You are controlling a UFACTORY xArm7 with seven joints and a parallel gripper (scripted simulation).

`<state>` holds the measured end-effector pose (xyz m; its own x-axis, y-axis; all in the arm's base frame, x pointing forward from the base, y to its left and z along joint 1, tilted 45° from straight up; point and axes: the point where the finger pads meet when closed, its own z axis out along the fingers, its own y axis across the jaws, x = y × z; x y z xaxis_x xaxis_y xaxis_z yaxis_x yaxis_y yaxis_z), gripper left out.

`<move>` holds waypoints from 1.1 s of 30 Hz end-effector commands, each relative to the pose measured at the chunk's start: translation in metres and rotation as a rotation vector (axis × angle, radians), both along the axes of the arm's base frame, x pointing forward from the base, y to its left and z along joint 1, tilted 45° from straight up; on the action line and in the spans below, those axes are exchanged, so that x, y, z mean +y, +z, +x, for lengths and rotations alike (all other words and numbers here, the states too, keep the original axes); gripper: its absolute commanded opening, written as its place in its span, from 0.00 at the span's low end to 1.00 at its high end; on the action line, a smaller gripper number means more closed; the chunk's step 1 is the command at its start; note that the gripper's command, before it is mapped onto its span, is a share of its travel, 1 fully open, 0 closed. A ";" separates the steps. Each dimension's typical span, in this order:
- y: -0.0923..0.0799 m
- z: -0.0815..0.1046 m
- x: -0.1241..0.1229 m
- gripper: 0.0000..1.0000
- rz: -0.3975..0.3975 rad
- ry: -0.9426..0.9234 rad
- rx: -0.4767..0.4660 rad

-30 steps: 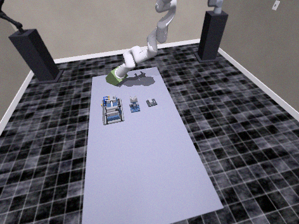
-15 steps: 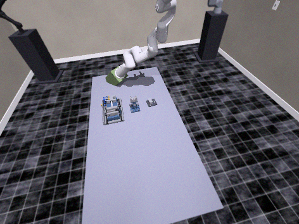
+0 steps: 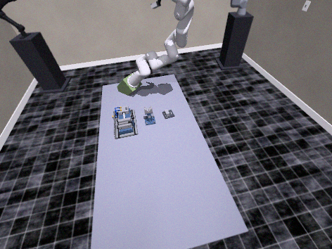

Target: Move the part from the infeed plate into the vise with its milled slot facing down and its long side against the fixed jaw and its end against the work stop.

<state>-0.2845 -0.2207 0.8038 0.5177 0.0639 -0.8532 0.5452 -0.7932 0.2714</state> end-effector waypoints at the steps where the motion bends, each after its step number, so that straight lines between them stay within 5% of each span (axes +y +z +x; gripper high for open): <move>1: -0.028 0.025 -0.007 1.00 0.021 0.080 -0.076; 11: -0.028 0.025 -0.007 1.00 0.021 0.080 -0.076; 13: -0.065 0.068 -0.012 1.00 0.071 0.204 -0.187; 27: -0.065 0.068 -0.012 1.00 0.071 0.204 -0.187; 29: -0.101 0.118 -0.010 1.00 0.133 0.329 -0.291; 33: -0.103 0.121 -0.010 1.00 0.136 0.337 -0.297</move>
